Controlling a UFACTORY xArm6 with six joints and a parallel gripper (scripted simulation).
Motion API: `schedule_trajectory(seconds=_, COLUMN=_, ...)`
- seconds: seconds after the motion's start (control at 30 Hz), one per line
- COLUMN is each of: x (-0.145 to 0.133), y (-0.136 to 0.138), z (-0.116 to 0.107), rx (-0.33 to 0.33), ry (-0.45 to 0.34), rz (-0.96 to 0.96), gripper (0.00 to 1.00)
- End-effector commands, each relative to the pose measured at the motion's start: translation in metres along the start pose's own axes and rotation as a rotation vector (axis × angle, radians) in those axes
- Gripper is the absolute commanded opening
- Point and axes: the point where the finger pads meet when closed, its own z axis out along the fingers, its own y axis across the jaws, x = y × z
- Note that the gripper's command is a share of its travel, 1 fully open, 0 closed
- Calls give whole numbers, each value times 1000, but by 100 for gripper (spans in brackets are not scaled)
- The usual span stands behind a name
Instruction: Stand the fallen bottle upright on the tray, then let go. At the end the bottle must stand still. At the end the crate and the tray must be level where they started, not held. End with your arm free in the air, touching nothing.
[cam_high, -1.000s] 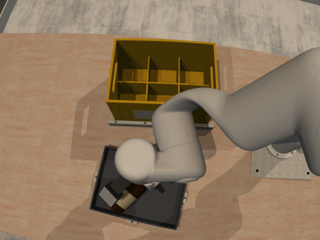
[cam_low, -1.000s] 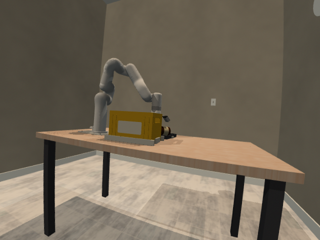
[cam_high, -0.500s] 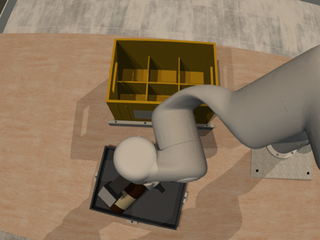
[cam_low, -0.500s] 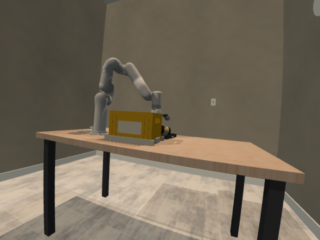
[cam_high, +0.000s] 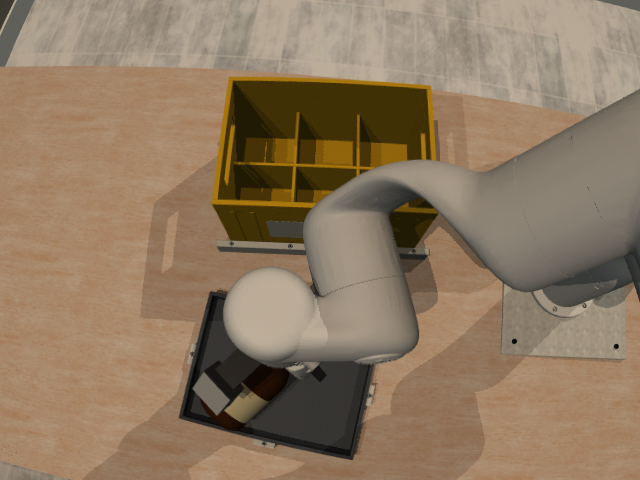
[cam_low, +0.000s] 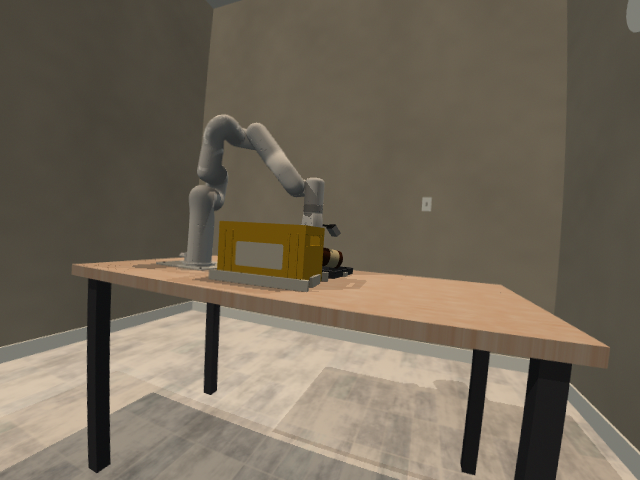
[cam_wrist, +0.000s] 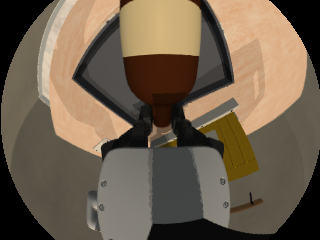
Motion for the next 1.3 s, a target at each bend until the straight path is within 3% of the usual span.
schedule_trajectory(seconds=0.0, x=1, y=1, z=-7, rx=-3, ry=4, rz=0, gripper=0)
schedule_trajectory(seconds=1.27, x=1, y=1, z=-65, rx=-3, ry=4, rz=0, gripper=0)
